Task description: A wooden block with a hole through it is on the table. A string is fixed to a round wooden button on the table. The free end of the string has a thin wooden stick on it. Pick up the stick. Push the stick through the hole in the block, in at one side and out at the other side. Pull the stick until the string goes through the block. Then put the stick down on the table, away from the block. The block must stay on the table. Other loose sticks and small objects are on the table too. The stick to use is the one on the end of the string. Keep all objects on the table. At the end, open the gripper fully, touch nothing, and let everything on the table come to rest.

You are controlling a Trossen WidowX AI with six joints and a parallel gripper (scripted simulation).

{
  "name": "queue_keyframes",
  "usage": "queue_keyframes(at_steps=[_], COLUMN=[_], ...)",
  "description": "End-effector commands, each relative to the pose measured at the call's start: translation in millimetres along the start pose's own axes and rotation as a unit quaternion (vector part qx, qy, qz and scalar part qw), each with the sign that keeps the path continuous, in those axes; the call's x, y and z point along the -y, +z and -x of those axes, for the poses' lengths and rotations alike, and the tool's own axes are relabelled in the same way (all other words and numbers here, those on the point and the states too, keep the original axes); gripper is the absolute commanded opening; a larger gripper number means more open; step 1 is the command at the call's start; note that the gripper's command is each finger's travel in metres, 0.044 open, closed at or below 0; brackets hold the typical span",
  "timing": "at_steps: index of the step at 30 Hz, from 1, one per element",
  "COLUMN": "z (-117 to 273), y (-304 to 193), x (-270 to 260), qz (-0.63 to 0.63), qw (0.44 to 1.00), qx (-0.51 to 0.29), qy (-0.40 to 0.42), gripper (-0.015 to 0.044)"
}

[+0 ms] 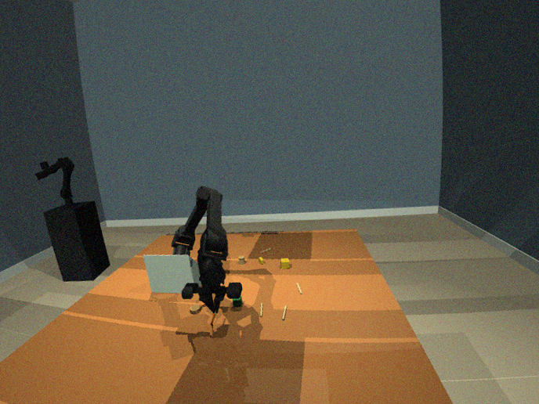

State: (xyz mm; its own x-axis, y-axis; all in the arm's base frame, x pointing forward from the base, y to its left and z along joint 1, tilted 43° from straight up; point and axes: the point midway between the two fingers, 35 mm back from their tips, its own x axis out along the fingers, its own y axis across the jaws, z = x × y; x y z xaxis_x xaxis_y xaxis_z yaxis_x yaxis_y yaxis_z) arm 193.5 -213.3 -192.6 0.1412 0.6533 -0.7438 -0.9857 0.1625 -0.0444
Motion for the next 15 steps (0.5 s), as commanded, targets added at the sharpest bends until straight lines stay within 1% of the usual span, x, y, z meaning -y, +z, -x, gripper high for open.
queue_keyframes(at_steps=[1,15], z=[1.7,2.7], y=[-6.2,-24.5], x=[1.0,2.4], qz=[0.000,0.000], qw=[1.000,1.000], qx=[-0.003,-0.004], qy=[0.000,0.000], gripper=[0.0000,0.0000])
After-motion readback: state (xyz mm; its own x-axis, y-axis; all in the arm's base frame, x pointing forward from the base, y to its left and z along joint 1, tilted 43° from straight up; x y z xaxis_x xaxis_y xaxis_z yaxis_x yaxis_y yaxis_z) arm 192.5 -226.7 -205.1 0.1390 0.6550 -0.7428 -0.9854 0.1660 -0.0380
